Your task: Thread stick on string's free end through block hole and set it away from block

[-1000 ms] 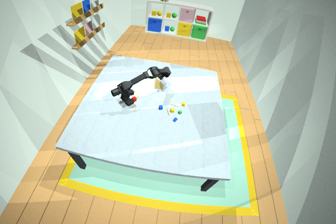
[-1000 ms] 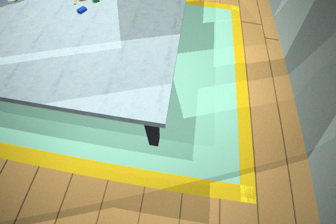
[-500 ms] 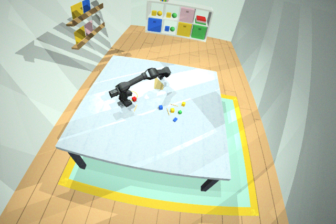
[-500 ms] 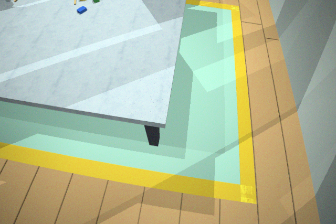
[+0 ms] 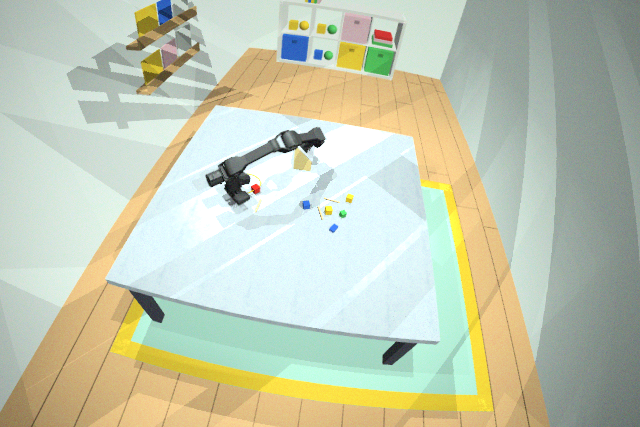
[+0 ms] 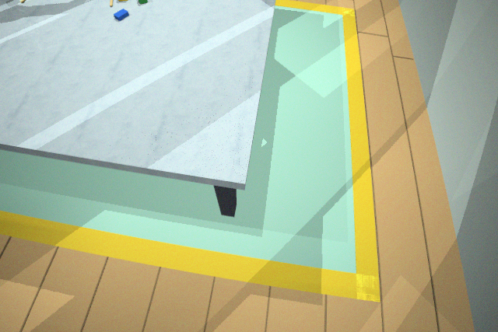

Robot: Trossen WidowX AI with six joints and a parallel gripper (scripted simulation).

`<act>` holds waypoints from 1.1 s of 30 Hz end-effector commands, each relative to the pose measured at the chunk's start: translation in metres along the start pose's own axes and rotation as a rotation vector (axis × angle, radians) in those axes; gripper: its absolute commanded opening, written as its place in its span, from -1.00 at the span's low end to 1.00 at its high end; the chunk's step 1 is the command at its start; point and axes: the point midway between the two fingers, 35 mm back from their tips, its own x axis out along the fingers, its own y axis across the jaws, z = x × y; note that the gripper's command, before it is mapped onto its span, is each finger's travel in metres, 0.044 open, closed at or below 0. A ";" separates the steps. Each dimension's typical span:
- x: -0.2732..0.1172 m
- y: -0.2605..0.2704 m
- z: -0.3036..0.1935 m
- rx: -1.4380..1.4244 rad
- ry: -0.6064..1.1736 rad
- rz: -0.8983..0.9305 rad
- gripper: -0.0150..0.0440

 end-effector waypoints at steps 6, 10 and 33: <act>0.000 0.000 0.000 0.000 0.001 0.000 -0.14; -0.010 0.000 -0.001 0.000 0.002 0.001 0.22; -0.098 0.001 0.002 0.002 0.018 0.000 1.00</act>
